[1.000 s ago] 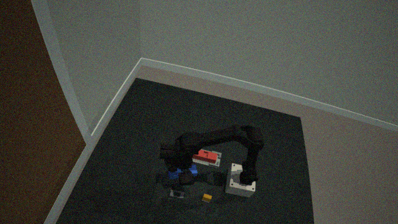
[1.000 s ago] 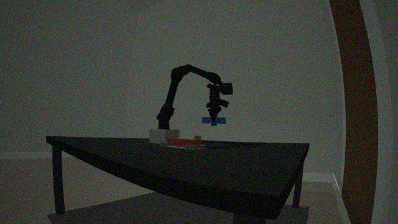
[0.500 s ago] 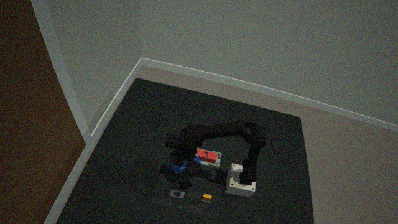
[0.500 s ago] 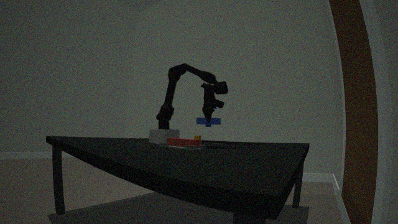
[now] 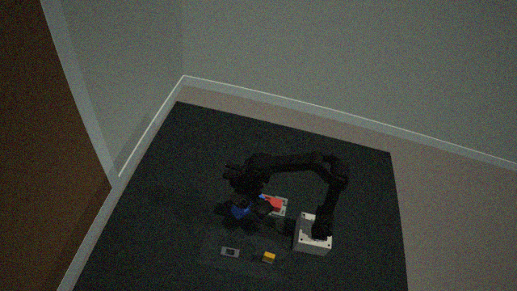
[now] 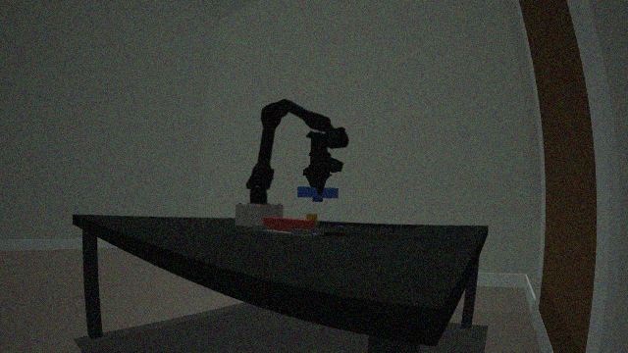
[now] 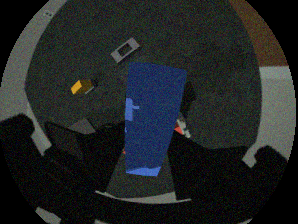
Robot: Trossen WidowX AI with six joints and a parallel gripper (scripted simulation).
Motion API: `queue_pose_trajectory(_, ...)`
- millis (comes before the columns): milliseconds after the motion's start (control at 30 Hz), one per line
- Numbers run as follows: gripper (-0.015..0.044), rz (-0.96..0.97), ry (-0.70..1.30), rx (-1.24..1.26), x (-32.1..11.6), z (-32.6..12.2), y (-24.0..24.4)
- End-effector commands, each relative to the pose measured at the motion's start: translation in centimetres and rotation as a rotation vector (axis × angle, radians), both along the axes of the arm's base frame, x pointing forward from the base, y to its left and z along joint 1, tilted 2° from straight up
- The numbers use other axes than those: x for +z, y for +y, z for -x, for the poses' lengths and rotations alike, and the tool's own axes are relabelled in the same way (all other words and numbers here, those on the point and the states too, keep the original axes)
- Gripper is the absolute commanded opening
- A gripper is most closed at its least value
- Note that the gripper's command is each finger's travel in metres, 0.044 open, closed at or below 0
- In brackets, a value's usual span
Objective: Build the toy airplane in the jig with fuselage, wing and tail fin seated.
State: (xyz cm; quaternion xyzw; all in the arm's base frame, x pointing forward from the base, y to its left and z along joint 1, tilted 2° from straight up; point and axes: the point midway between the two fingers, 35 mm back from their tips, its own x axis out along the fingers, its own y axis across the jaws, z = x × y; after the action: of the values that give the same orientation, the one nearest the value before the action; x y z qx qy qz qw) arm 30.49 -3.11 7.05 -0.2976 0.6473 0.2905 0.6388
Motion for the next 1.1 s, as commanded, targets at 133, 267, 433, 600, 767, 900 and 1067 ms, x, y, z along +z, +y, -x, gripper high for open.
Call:
queue_pose_trajectory(133, 0.0, 0.005, 0.0, 0.131, -0.3, 1.2, -2.3)
queue_pose_trajectory(267, 0.0, 0.005, 0.002, 0.202, -0.5, 1.9, -3.4)
queue_pose_trajectory(433, 0.0, 0.006, 0.005, 0.291, -0.8, 2.9, -4.7)
queue_pose_trajectory(600, 0.0, 0.006, 0.008, 0.379, -1.1, 3.9, -6.0)
queue_pose_trajectory(767, 0.0, 0.007, 0.011, 0.469, -1.4, 4.9, -7.1)
queue_pose_trajectory(900, 0.0, 0.006, 0.014, 0.54, -1.7, 5.8, -8.0)
queue_pose_trajectory(1067, 0.0, 0.006, 0.017, 0.629, -2.0, 7.0, -9.0)
